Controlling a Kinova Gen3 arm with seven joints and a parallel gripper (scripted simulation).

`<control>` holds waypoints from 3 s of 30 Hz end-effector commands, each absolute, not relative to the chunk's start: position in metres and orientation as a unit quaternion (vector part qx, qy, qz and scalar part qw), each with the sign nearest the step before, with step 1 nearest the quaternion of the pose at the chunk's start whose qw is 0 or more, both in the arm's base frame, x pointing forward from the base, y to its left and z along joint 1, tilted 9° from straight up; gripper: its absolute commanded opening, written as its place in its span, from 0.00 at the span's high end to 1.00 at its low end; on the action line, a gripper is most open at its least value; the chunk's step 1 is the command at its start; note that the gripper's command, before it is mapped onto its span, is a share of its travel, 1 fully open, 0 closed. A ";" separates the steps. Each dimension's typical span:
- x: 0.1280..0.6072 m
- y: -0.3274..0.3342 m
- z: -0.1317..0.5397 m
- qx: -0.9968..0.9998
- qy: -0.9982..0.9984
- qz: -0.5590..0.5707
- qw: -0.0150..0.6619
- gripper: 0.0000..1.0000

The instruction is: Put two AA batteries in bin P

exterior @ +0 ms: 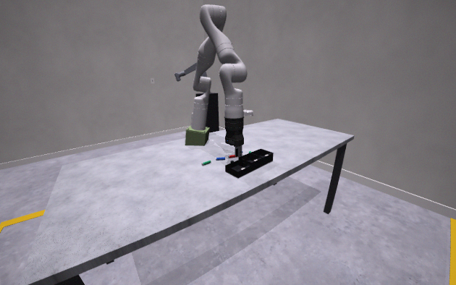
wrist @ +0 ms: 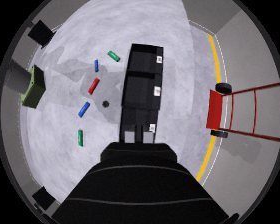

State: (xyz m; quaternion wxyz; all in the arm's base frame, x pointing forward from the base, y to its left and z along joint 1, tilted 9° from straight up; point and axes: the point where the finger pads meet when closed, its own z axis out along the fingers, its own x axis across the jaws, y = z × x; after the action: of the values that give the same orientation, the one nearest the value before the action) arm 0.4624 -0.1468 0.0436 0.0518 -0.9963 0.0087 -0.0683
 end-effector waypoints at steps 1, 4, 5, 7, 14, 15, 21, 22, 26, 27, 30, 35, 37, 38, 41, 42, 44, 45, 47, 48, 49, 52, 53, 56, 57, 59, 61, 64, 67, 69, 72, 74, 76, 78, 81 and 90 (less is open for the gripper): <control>0.462 -0.142 0.042 -0.995 0.055 -0.063 0.053 0.69; 0.462 -0.142 0.042 -0.991 0.105 -0.060 0.056 0.69; 0.462 -0.142 0.042 -0.991 0.105 -0.060 0.056 0.69; 0.462 -0.142 0.042 -0.985 0.154 -0.057 0.059 0.69; 0.462 -0.142 0.042 -0.943 0.323 -0.046 0.068 0.69; 0.462 -0.142 0.042 -0.934 0.347 -0.044 0.069 0.69; 0.462 -0.142 0.042 -0.884 0.460 -0.035 0.074 0.69; 0.462 -0.142 0.042 -0.884 0.460 -0.035 0.074 0.69; 0.462 -0.142 0.042 -0.834 0.546 -0.028 0.077 0.69; 0.462 -0.142 0.042 -0.820 0.567 -0.026 0.078 0.69; 0.462 -0.142 0.042 -0.775 0.627 -0.020 0.080 0.69; 0.462 -0.142 0.042 -0.691 0.719 -0.010 0.082 0.69; 0.462 -0.142 0.042 -0.659 0.748 -0.006 0.082 0.69; 0.462 -0.142 0.042 -0.659 0.748 -0.006 0.082 0.69; 0.462 -0.142 0.042 -0.659 0.748 -0.006 0.082 0.69; 0.462 -0.142 0.042 -0.659 0.748 -0.006 0.082 0.69; 0.462 -0.142 0.042 -0.659 0.748 -0.006 0.082 0.69; 0.462 -0.142 0.042 -0.659 0.748 -0.006 0.082 0.69; 0.463 -0.141 0.040 -0.659 0.748 -0.006 0.082 0.69; 0.463 -0.141 0.037 -0.659 0.748 -0.006 0.082 0.69; 0.463 -0.141 0.034 -0.659 0.748 -0.006 0.082 0.69; 0.464 -0.140 0.026 -0.659 0.748 -0.006 0.082 0.69; 0.465 -0.140 0.024 -0.659 0.748 -0.006 0.082 0.69; 0.465 -0.140 0.021 -0.659 0.748 -0.006 0.082 0.69; 0.465 -0.139 0.019 -0.659 0.748 -0.006 0.082 0.69; 0.466 -0.139 0.013 -0.659 0.748 -0.006 0.082 0.69; 0.467 -0.138 0.008 -0.659 0.748 -0.006 0.082 0.69; 0.468 -0.137 0.000 -0.659 0.748 -0.006 0.082 0.69; 0.469 -0.137 -0.008 -0.659 0.748 -0.006 0.082 0.69; 0.470 -0.136 -0.013 -0.659 0.748 -0.006 0.082 0.69; 0.470 -0.136 -0.016 -0.659 0.748 -0.006 0.082 0.69; 0.470 -0.136 -0.016 -0.659 0.748 -0.006 0.082 0.69; 0.470 -0.136 -0.016 -0.659 0.748 -0.006 0.082 0.69; 0.470 -0.136 -0.016 -0.659 0.748 -0.006 0.082 0.69; 0.470 -0.136 -0.016 -0.659 0.748 -0.006 0.082 0.69; 0.470 -0.136 -0.016 -0.659 0.748 -0.006 0.082 0.69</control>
State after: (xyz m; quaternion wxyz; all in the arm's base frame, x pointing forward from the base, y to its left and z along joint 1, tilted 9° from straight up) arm 0.4695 -0.1354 -0.0171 0.0814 -0.6588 0.7479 -0.0054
